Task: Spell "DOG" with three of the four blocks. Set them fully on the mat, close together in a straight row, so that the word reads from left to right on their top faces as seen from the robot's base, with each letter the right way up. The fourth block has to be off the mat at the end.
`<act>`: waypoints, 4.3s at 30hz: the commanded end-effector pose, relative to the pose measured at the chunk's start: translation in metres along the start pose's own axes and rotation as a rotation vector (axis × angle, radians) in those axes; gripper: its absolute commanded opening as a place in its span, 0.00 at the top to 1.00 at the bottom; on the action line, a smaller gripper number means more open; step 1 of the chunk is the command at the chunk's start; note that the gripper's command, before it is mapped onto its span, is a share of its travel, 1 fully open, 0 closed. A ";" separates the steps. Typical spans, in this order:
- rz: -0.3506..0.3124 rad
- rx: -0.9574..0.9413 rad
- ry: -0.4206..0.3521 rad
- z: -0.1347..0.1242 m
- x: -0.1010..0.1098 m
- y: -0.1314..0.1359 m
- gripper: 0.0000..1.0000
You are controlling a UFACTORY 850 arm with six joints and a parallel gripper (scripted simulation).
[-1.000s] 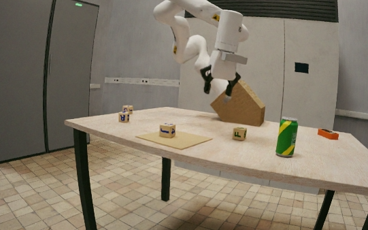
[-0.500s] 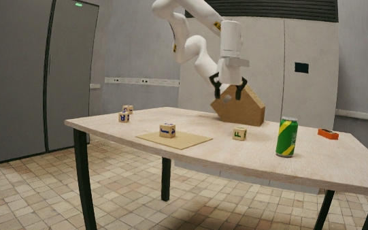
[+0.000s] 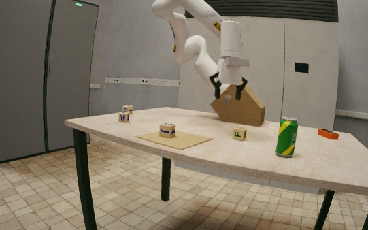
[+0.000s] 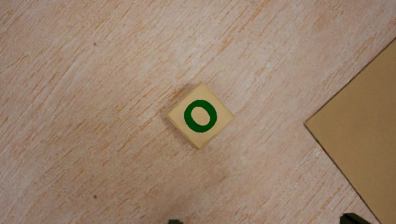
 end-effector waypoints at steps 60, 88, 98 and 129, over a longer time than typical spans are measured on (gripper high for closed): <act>-0.001 -0.001 0.003 -0.014 0.004 0.276 0.00; -0.001 -0.001 0.003 -0.014 0.004 0.276 0.00; -0.001 -0.001 0.003 -0.014 0.004 0.276 0.00; 0.001 -0.001 0.004 -0.260 0.000 0.454 0.00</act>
Point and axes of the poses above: the point where the finger pads meet when closed, its own x axis back along the fingers, its own y axis across the jaws, z = x × y, the point moved 7 cm from there along x, back along the fingers, and after that the axes turned 6 degrees about -x, right-handed, at the moved point
